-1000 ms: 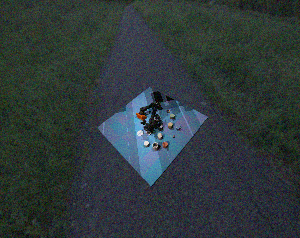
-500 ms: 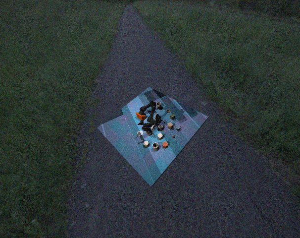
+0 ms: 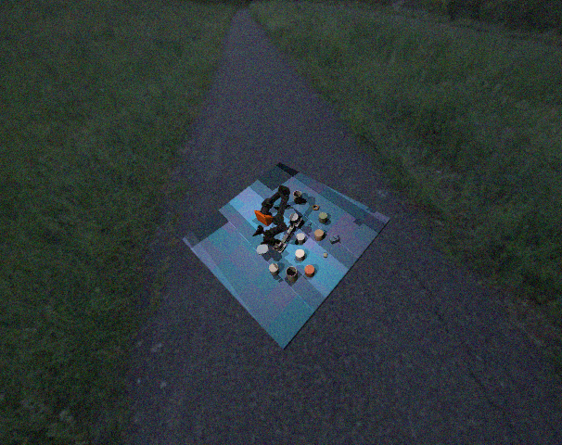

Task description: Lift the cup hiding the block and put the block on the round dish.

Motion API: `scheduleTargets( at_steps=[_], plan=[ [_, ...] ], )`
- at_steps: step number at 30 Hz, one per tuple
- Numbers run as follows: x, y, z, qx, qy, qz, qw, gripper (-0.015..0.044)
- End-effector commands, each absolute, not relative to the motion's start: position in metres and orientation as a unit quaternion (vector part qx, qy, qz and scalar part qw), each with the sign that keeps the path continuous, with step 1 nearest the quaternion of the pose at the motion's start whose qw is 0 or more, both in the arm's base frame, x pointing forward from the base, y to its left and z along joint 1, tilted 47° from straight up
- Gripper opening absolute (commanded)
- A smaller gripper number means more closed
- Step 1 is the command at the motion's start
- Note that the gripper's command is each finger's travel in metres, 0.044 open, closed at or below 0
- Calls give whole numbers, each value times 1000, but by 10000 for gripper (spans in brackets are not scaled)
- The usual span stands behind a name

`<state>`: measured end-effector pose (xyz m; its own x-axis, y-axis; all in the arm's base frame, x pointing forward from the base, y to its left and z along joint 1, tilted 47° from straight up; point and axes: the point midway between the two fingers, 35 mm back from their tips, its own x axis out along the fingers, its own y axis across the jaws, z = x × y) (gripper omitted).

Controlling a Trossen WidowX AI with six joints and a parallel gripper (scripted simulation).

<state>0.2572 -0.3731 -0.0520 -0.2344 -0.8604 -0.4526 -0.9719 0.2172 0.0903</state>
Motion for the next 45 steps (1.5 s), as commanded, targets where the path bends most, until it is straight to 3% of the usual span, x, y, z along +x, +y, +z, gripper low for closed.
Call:
scheduleTargets(
  at_steps=[1,22,45],
  plan=[
    [249,-374,-60,-595,754,201,194,440],
    [207,-351,-85,-516,704,279,401,440],
    [168,-288,-77,-320,633,311,632,440]
  ],
)
